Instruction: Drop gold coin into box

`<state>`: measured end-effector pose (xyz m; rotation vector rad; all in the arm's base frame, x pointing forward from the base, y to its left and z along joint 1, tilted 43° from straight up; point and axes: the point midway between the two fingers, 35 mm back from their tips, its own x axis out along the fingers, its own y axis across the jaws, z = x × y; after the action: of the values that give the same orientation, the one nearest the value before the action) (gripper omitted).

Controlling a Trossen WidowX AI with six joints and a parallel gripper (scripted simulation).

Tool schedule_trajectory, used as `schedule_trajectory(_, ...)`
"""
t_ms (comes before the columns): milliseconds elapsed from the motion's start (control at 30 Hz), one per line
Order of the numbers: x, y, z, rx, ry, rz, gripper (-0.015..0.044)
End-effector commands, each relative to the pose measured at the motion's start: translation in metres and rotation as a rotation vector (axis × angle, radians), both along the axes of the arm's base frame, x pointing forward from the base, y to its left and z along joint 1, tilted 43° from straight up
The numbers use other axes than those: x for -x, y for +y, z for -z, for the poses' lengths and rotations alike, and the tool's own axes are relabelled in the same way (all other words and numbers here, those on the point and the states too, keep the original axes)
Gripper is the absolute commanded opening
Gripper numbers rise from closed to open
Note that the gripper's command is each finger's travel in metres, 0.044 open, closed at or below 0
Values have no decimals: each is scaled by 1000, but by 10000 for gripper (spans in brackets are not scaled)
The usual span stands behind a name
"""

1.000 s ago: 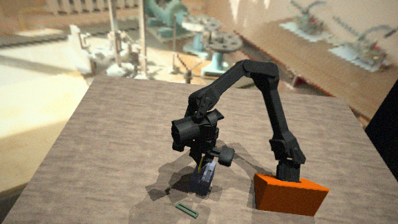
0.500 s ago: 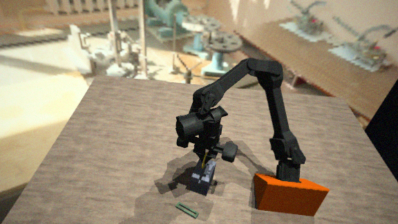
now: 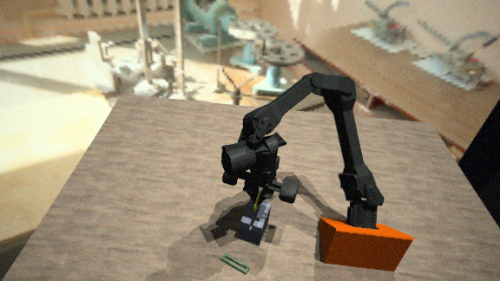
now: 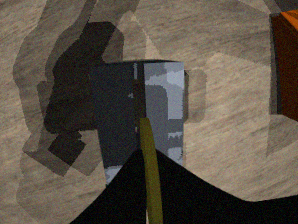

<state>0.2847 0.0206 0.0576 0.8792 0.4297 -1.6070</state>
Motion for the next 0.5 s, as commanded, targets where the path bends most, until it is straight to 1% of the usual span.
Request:
schedule_trajectory(0, 3, -2, -2, 1, 0, -3, 0)
schedule_trajectory(467, 2, -1, -1, 0, 0, 0, 0)
